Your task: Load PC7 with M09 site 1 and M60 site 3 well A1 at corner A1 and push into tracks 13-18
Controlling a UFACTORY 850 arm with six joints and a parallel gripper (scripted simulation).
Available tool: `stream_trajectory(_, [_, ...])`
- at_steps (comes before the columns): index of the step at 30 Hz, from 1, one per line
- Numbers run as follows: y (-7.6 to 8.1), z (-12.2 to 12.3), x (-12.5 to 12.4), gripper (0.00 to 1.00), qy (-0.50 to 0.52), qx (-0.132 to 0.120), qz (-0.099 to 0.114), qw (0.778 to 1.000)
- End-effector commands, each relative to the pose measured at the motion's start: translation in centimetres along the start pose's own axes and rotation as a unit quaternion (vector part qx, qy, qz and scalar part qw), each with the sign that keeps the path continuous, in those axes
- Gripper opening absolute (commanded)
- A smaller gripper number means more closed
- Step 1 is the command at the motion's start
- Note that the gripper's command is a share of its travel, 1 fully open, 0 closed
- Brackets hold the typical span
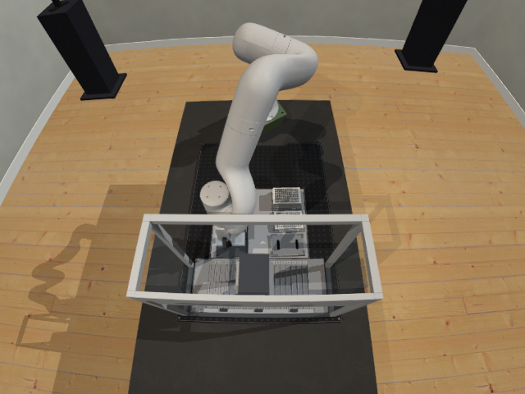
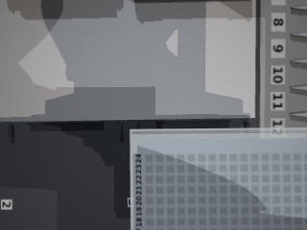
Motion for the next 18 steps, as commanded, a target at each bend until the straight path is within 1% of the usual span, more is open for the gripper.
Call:
stream_trajectory(1, [0.1, 0.0, 0.1, 0.00, 0.003, 0.001, 0.003, 1.000])
stream_trajectory(10, [0.1, 0.0, 0.1, 0.00, 0.003, 0.001, 0.003, 1.000])
stream_trajectory(18, [-0.9, 0.0, 0.1, 0.00, 0.003, 0.001, 0.003, 1.000])
Point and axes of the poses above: the point where the finger pads meet when closed, its own y axis back along the fingers, its own x axis across the jaws, z = x × y, the point moved 2 cm from there along y, back along the fingers, and after that the axes turned 11 degrees about y, right-handed, at the moved point
